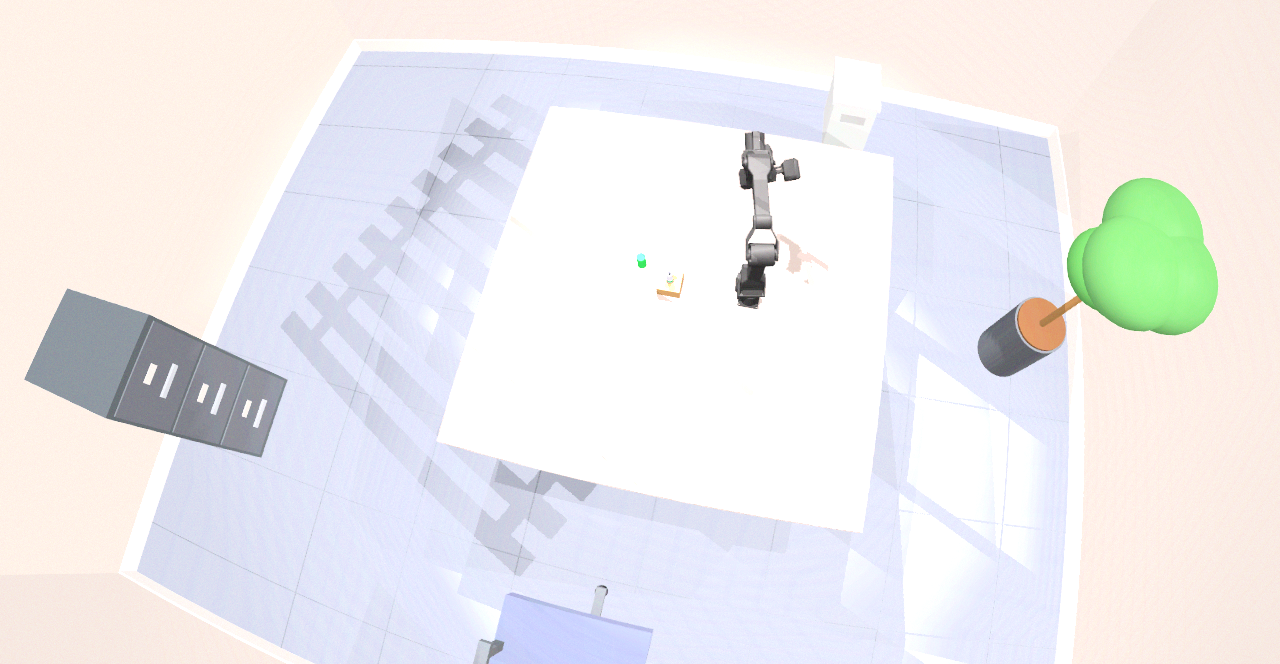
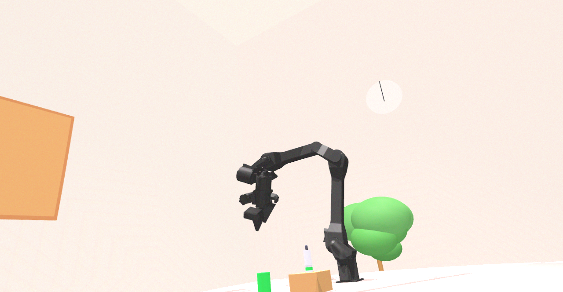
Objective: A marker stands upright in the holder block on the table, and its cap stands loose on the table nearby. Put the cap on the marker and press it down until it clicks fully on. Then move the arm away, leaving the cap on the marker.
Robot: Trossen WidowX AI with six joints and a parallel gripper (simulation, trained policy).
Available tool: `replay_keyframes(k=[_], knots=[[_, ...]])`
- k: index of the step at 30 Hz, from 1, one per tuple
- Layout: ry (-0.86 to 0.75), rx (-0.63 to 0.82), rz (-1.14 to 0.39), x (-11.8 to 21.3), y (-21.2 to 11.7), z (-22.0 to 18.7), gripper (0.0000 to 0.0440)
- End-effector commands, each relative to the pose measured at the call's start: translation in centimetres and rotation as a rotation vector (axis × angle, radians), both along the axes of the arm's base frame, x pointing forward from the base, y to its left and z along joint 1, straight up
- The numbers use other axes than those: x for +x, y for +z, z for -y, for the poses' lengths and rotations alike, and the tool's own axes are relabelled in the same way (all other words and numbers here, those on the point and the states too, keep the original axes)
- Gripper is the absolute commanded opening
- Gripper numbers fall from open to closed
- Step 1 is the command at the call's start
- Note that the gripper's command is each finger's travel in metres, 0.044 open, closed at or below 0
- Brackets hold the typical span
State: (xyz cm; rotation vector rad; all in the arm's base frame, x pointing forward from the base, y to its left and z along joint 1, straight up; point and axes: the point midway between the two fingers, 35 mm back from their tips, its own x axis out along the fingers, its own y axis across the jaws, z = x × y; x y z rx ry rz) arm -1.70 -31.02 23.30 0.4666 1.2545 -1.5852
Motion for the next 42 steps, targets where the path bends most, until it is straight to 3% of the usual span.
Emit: replay_keyframes(k=[1,42], knots=[[0.01,0.006,0.015,0.8,-0.4,0.6,0.0308],[0.099,0.061,0.168,12.4,-4.6,3.7,0.0309]])
